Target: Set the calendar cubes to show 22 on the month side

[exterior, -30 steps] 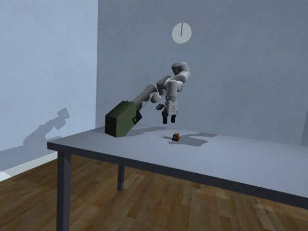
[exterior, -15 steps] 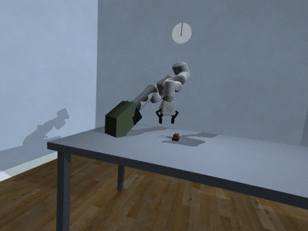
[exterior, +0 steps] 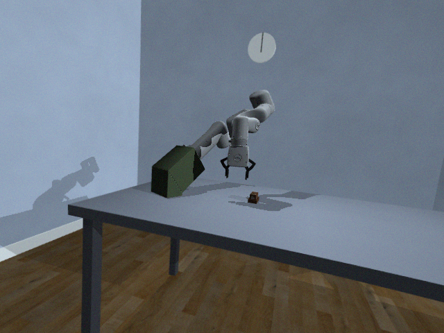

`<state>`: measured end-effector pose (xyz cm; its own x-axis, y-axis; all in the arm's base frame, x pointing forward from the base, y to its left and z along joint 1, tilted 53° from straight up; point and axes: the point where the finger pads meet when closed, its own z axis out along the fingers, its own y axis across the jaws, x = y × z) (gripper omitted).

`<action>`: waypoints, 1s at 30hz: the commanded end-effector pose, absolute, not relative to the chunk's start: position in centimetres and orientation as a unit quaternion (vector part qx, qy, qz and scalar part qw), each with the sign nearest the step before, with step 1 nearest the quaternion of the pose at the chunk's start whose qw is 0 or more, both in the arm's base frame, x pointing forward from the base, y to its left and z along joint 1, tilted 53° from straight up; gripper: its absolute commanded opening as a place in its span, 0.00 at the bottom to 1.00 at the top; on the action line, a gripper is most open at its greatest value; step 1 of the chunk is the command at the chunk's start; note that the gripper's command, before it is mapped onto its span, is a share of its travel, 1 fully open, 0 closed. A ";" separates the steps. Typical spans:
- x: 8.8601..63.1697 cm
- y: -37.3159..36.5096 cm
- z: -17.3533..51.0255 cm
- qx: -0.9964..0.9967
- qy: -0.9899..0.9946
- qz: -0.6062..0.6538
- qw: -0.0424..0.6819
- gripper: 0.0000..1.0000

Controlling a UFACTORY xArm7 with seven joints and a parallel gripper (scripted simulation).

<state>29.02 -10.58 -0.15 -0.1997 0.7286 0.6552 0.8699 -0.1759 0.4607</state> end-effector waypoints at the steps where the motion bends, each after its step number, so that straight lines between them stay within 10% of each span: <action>1: 28.8 -10.8 -0.5 -0.666 -0.598 -0.432 0.108 1.00; 30: 31.1 -7.3 -3.7 -0.678 -0.585 -0.429 0.116 1.00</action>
